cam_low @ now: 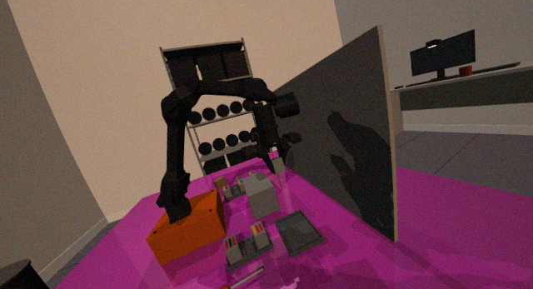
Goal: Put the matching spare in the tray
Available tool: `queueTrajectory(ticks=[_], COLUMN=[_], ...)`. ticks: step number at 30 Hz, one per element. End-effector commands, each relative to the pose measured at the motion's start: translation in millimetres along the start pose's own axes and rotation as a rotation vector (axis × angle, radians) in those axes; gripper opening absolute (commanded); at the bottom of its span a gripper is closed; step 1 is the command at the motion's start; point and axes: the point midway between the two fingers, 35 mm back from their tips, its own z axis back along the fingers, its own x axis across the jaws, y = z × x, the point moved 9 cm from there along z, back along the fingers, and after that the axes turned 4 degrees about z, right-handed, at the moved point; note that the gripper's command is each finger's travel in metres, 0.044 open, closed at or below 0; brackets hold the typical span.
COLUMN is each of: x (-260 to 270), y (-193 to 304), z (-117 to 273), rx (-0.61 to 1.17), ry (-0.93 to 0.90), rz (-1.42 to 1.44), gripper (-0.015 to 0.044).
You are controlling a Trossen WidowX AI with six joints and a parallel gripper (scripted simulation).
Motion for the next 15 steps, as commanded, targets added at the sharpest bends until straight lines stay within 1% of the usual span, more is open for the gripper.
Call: queueTrajectory(ticks=[1, 9, 15], x=[3.5, 19.7, 21.3], y=[22.7, 72.5, 76.8], z=[1.4, -0.6, -1.5], rx=[0.000, -0.002, -0.002], ry=[0.008, 0.010, 0.011], rz=[0.013, 0.042, 0.044], gripper=[0.0000, 0.0000, 0.0000])
